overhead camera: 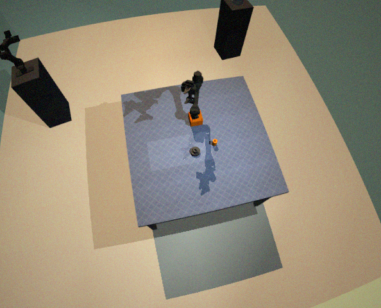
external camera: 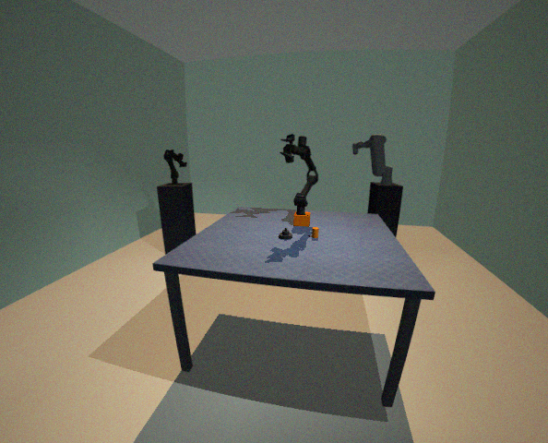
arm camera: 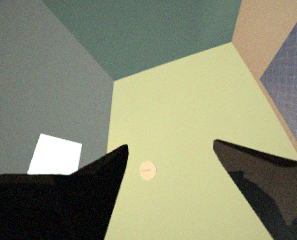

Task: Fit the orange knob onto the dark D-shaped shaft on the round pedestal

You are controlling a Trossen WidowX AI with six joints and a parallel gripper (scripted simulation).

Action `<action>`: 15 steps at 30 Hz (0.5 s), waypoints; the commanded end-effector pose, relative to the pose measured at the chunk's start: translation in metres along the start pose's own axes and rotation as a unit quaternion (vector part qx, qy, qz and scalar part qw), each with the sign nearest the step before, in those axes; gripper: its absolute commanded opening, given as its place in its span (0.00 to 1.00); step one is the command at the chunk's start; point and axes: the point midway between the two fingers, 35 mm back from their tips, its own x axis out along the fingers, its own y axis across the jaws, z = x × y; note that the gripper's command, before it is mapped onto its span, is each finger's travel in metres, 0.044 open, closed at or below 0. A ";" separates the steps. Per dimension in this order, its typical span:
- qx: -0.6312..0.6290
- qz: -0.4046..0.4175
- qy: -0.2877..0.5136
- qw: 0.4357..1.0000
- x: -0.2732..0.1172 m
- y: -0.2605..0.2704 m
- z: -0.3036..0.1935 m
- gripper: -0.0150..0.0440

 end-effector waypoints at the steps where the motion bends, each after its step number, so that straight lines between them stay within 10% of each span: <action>1: 0.000 0.000 0.000 1.000 0.000 0.000 0.000 0.98; 15: -0.301 -0.268 0.228 0.886 0.055 -0.171 -0.110 1.00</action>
